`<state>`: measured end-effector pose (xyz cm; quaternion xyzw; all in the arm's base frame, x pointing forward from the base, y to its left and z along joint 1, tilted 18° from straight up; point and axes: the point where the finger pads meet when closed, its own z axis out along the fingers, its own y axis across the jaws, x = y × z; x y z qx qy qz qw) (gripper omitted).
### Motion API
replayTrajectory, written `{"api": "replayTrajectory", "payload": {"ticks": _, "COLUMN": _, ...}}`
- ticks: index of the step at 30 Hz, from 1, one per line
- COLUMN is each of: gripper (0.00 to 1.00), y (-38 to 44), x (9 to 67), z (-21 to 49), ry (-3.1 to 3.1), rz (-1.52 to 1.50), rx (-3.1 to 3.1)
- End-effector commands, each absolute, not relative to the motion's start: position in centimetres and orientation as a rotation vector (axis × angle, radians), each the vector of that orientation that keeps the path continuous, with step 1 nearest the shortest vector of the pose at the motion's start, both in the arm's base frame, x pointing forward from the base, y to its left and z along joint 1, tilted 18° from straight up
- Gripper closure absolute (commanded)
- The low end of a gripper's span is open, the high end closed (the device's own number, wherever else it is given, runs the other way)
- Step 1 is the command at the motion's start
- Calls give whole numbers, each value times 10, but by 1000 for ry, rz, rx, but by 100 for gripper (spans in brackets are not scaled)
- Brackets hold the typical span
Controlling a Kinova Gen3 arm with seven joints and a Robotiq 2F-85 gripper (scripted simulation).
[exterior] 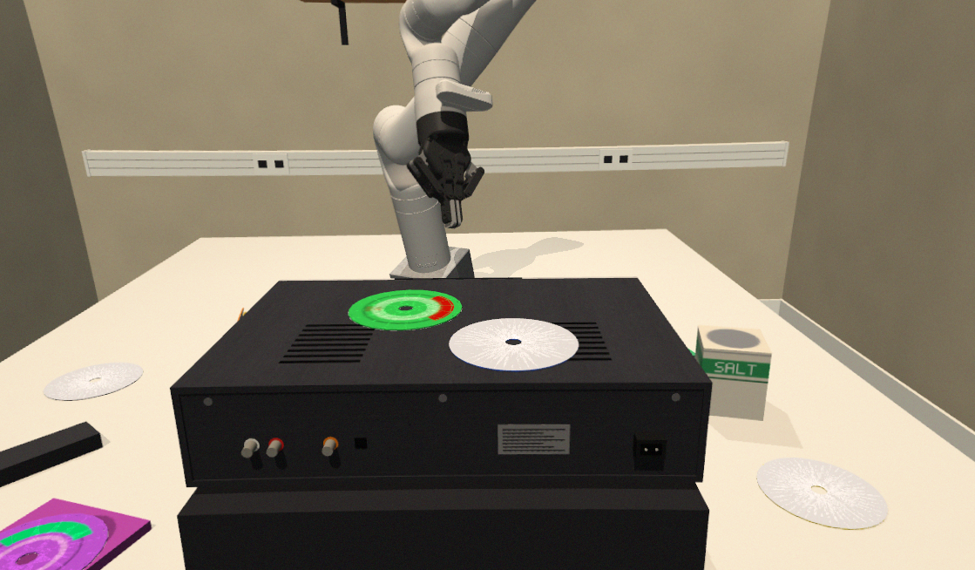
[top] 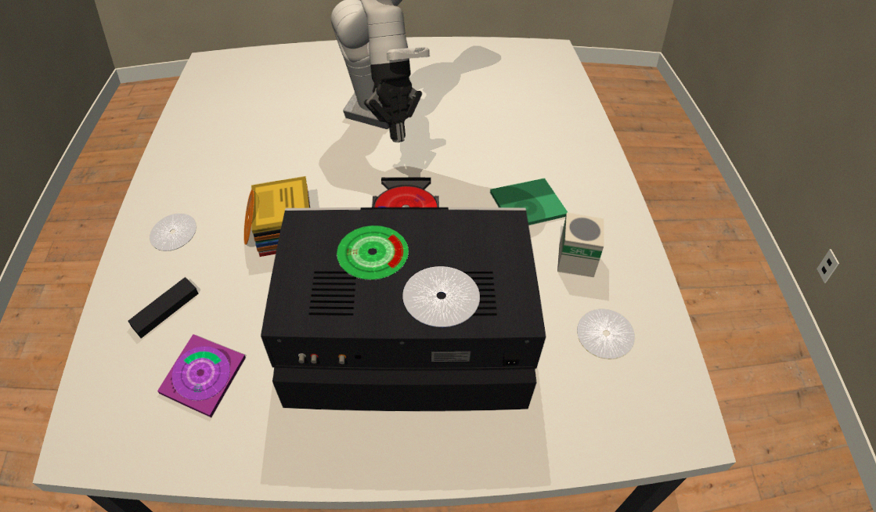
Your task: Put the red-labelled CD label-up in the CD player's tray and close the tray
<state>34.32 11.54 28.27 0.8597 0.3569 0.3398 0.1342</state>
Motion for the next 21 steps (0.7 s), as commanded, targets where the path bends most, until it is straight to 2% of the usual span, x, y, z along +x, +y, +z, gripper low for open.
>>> {"api": "replayTrajectory", "payload": {"ticks": 1, "gripper": 90, "y": 118, "x": 342, "z": 281, "ry": 988, "rz": 974, "rx": 2517}}
{"api": "replayTrajectory", "payload": {"ticks": 21, "gripper": 90, "y": 123, "x": 337, "z": 275, "ry": 732, "rz": 976, "rx": 2648}}
